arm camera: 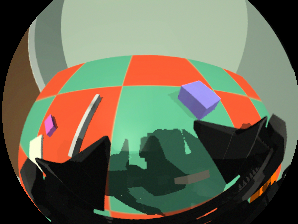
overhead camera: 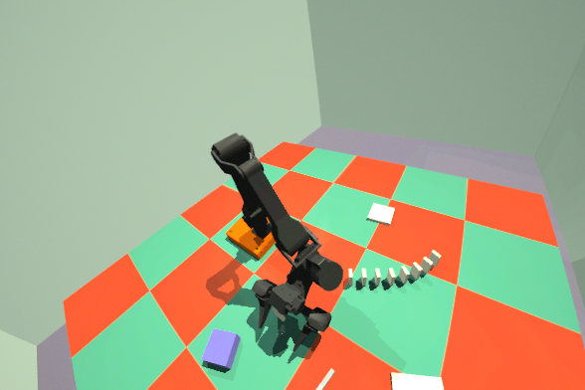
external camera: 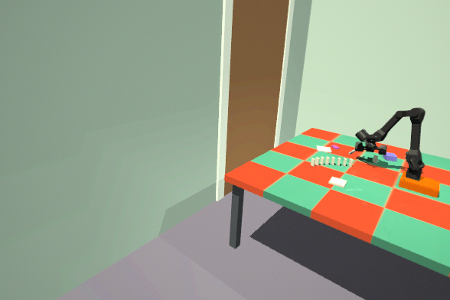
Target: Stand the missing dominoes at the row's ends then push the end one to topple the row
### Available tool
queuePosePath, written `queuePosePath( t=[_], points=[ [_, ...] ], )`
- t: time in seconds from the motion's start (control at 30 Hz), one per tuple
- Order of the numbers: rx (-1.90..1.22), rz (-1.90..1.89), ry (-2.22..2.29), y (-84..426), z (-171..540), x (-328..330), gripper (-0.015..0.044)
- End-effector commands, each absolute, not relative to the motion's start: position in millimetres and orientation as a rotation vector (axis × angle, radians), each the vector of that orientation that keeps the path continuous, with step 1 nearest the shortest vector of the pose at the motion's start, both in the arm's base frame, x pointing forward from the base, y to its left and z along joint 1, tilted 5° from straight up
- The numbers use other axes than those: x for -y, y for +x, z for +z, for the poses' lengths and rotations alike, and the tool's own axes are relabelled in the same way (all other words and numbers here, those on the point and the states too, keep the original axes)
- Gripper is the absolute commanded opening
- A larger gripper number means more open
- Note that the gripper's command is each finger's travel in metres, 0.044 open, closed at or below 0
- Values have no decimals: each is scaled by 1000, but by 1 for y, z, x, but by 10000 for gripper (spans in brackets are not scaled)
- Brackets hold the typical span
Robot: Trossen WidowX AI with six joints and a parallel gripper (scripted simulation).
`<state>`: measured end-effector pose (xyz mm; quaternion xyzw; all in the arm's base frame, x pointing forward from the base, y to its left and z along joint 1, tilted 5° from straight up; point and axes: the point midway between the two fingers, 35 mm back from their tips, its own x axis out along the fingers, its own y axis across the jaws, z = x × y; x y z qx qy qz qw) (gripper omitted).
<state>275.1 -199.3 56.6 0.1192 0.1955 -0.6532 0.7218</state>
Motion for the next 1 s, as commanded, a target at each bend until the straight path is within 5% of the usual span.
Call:
queuePosePath(
  t=[0.0,0.97],
  points=[
    [-818,-1326,778,274,85,205,440],
    [-1130,-1234,1132,233,120,173,440]
  ],
)
